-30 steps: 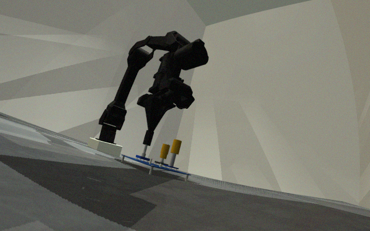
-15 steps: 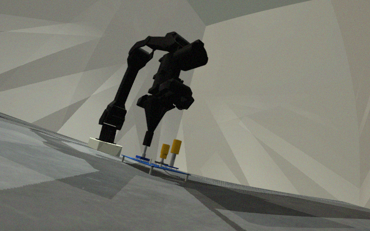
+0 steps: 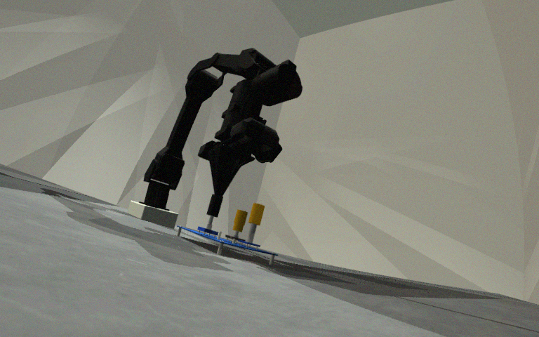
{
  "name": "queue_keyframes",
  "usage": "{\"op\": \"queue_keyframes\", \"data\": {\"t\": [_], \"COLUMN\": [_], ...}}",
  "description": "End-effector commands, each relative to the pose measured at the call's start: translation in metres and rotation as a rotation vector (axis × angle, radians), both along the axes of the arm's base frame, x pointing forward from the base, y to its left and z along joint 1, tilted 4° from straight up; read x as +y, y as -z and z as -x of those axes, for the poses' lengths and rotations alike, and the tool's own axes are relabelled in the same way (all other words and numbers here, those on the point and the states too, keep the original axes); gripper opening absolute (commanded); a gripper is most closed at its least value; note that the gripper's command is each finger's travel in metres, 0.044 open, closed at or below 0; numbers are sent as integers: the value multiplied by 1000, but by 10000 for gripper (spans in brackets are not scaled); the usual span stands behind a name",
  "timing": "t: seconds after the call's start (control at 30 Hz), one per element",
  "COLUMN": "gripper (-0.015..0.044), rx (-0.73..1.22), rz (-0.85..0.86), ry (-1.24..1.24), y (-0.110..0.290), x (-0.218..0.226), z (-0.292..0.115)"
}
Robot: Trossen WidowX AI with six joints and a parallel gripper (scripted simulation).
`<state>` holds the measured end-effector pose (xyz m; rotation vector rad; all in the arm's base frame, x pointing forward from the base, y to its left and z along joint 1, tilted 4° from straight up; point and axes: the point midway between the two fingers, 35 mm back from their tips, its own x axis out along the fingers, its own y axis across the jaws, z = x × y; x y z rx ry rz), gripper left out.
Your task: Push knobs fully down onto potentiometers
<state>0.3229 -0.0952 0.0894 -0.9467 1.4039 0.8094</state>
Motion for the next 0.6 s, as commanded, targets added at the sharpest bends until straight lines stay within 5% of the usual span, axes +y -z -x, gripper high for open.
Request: {"op": "queue_keyframes", "data": {"t": [0.0, 0.57], "gripper": [0, 0], "rx": [9, 9], "rz": [2, 2], "ry": [-3, -3], "y": [5, 11], "x": [-1, -1], "z": [0, 0]}}
